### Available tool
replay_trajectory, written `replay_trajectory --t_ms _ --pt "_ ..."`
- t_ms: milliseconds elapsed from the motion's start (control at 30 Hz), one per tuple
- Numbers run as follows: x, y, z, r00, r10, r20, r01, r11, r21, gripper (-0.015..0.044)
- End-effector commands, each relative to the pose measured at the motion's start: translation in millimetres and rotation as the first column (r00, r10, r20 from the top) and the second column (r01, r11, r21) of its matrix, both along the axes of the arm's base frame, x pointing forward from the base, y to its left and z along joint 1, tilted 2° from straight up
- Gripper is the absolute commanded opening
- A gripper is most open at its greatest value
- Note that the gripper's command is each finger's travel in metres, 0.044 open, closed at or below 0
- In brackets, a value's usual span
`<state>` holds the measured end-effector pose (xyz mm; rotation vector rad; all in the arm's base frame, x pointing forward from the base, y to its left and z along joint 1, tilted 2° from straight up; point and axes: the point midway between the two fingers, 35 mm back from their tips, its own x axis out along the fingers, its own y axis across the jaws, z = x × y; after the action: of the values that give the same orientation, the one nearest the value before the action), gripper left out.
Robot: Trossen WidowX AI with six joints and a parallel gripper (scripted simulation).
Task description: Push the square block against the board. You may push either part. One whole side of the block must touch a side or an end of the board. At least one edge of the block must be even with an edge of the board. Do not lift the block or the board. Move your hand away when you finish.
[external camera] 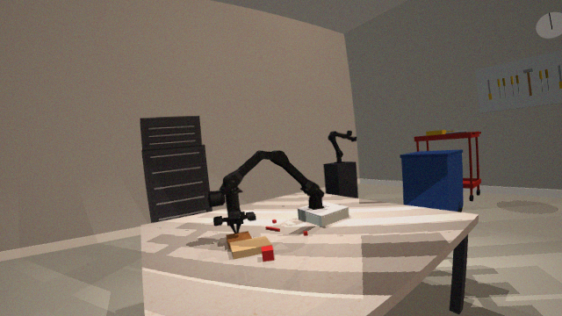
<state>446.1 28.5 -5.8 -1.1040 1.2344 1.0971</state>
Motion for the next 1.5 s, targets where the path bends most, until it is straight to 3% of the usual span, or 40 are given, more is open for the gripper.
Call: replay_trajectory --t_ms 0,1467 --pt "0.5 11.5 -1.9 1.000 0.006 -0.006 -0.006 1.000 0.006 0.0000" --pt "6.2 75.6 0.4 1.000 0.006 -0.005 -0.006 1.000 0.011 0.0000"
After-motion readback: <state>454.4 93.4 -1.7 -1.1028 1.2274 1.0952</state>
